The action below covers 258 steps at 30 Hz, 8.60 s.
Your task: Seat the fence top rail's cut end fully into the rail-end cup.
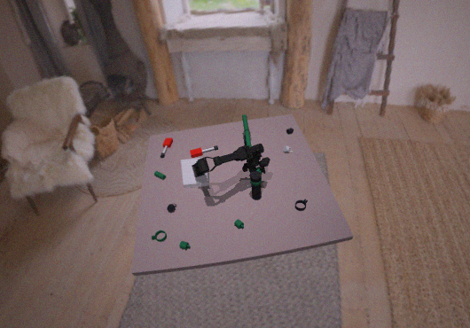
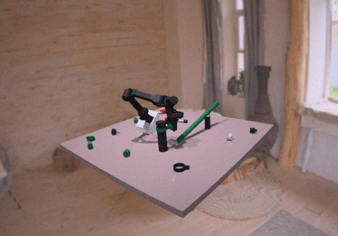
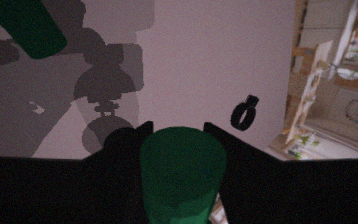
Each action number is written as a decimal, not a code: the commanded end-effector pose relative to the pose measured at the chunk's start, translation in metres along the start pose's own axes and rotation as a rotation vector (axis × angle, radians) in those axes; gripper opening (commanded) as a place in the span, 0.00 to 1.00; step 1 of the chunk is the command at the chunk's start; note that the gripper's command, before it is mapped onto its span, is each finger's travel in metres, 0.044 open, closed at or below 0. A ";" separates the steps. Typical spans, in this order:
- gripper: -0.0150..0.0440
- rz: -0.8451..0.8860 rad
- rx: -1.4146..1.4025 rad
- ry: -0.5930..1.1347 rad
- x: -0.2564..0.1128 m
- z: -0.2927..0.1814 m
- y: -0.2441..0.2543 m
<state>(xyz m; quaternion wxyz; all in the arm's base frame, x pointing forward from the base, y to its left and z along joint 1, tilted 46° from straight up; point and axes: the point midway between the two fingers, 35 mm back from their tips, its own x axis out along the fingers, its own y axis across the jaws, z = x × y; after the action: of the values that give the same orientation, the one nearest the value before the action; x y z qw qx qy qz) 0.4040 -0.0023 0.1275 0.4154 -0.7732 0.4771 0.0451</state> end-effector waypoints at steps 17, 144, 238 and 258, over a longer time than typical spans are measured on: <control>0.25 -0.001 -0.165 -0.096 -0.008 -0.001 0.015; 1.00 0.205 1.107 -0.199 -0.170 0.130 0.034; 1.00 0.157 2.656 0.707 0.010 0.173 0.126; 0.69 0.154 2.656 0.707 0.026 0.173 0.135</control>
<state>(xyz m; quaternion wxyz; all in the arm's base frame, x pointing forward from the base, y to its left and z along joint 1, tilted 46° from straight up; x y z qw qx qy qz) 0.3697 0.0719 -0.0774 0.6882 0.2608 0.2824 -0.6153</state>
